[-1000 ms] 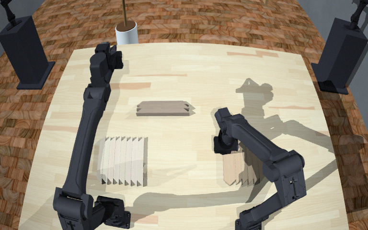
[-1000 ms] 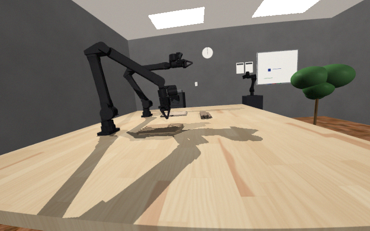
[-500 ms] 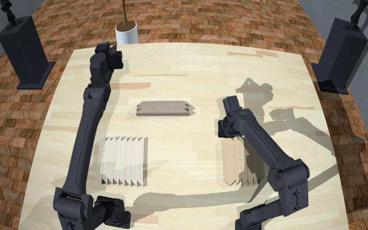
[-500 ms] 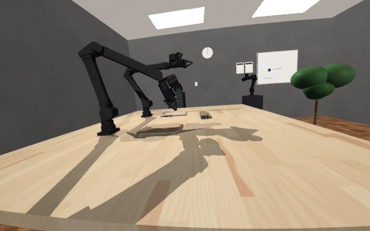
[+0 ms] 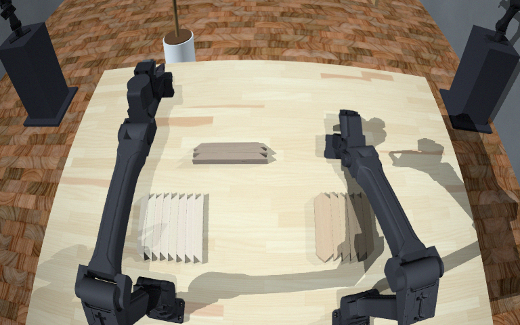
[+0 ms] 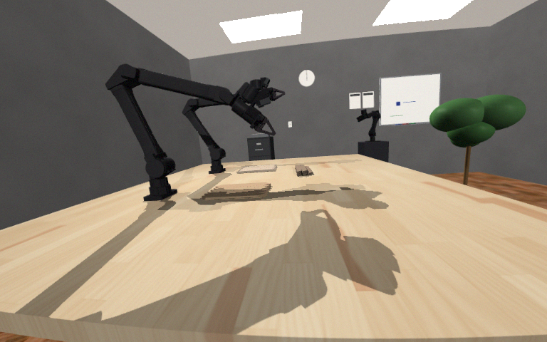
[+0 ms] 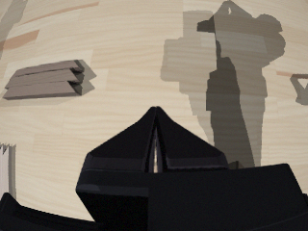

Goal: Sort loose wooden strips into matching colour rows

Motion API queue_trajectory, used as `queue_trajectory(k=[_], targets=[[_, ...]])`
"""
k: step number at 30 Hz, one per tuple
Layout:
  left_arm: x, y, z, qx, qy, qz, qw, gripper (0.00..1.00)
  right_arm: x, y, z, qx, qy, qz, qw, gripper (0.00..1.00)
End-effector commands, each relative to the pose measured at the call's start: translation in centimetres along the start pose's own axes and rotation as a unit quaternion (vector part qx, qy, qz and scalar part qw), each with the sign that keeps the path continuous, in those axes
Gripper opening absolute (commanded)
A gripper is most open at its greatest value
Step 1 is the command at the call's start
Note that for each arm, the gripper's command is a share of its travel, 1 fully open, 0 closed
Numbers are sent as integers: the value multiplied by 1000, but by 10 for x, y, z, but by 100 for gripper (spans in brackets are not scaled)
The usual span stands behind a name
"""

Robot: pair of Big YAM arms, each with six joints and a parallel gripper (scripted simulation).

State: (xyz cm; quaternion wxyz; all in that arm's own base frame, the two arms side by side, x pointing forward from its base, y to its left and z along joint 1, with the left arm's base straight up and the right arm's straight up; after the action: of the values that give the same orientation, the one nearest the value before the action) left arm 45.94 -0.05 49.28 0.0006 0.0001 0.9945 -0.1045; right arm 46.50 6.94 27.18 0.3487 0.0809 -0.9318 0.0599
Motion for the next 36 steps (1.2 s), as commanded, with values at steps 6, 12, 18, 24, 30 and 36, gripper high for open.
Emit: queue_trajectory(k=[6,12,18,24,30,36], targets=[[-4,2,6,-5,9,-2,1000,1,73,-44,-106,31,-233,60,970,1],[-4,2,6,-5,9,-2,1000,1,113,-70,-147,40,-280,84,955,1],[-4,2,6,-5,9,-2,1000,1,150,-82,-160,49,-350,115,928,1],[-4,2,6,-5,9,-2,1000,1,178,-94,-182,50,-364,125,922,1],[-4,2,6,-5,9,-2,1000,1,144,-78,-166,32,-328,101,939,1],[-4,2,6,-5,9,-2,1000,1,176,-78,-188,33,-379,113,918,1]])
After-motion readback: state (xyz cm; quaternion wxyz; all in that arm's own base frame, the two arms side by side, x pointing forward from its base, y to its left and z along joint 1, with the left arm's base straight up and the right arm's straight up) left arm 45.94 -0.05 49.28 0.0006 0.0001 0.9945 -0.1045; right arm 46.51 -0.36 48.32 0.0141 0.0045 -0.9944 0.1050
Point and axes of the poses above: on each arm, the point where the finger pads meet when closed, its own x axis back along the fingers, its own y axis across the jaws, z = x × y, the point moved 6 cm from there along x, back along the fingers, and after that the axes turned 12 degrees about x, right-handed, at the moved point
